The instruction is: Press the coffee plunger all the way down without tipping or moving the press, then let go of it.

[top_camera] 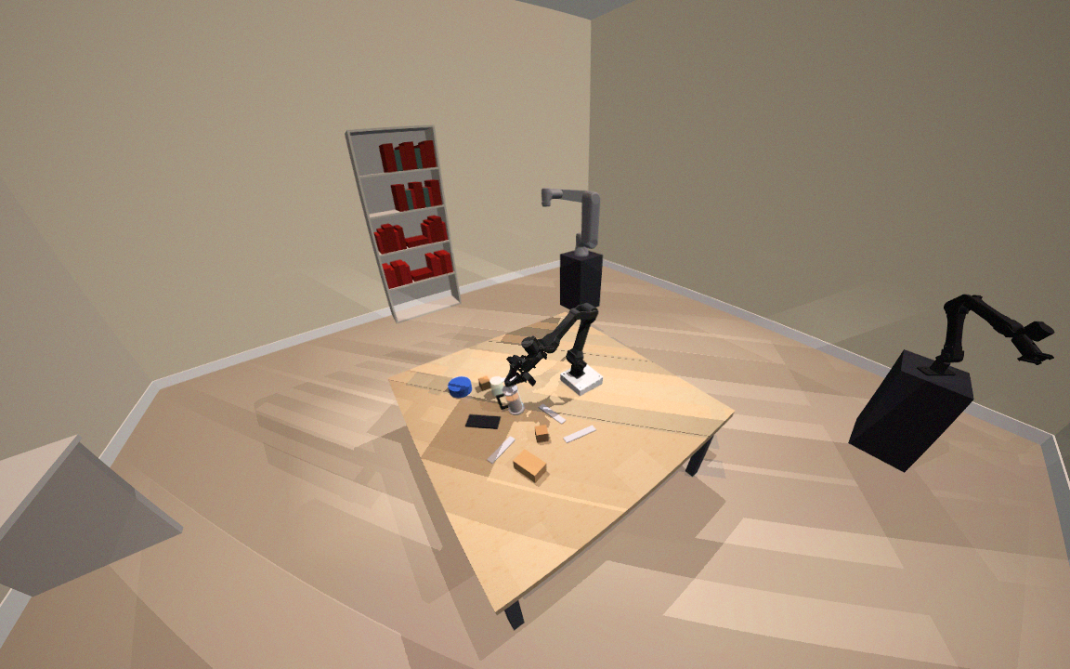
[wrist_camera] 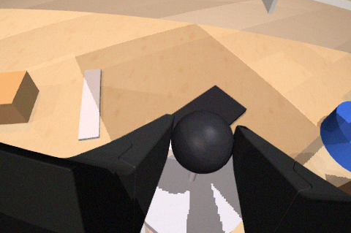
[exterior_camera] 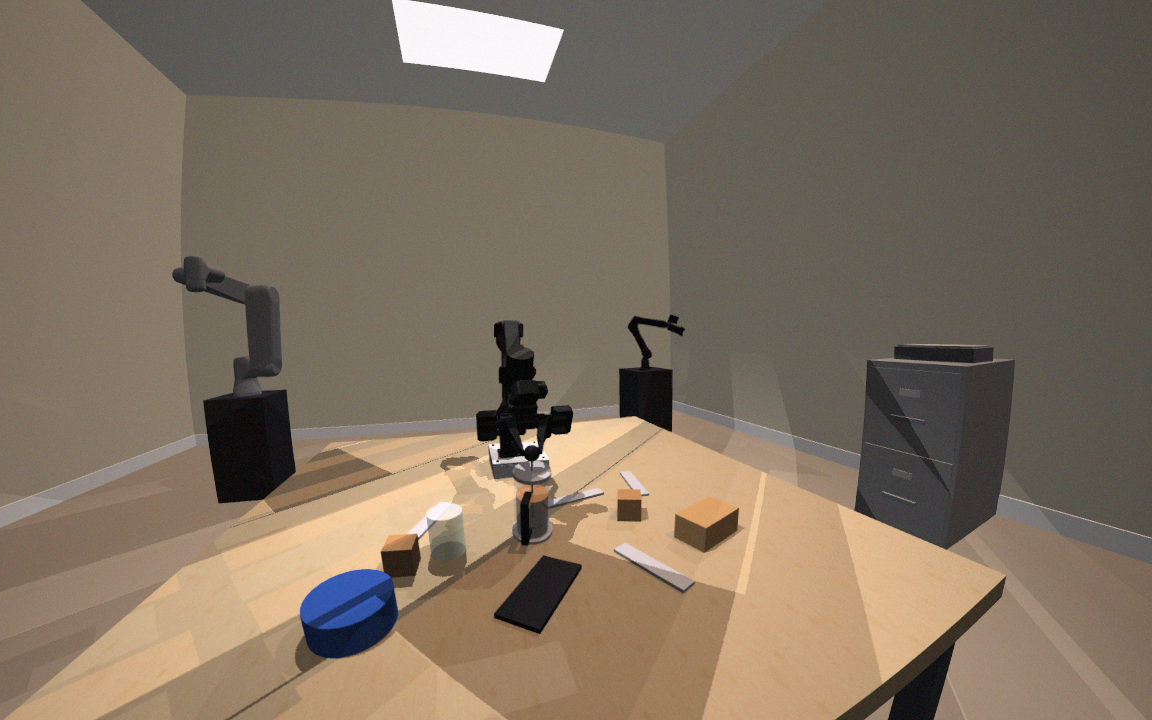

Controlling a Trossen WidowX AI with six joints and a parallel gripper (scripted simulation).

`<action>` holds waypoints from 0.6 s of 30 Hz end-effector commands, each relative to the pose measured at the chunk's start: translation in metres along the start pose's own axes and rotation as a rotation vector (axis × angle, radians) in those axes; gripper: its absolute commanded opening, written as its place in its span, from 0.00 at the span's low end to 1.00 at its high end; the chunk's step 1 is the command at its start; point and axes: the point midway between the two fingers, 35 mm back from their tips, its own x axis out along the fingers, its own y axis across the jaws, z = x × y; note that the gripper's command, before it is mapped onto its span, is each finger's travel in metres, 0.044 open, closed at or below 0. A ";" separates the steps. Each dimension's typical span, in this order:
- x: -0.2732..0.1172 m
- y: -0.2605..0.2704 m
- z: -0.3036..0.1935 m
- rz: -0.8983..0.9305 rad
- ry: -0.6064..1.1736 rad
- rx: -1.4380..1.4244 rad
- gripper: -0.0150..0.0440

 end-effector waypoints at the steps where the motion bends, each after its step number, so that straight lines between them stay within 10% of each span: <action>1: 0.004 0.000 -0.009 -0.001 0.036 0.007 0.45; 18: 0.006 0.000 -0.007 -0.001 0.036 0.007 0.45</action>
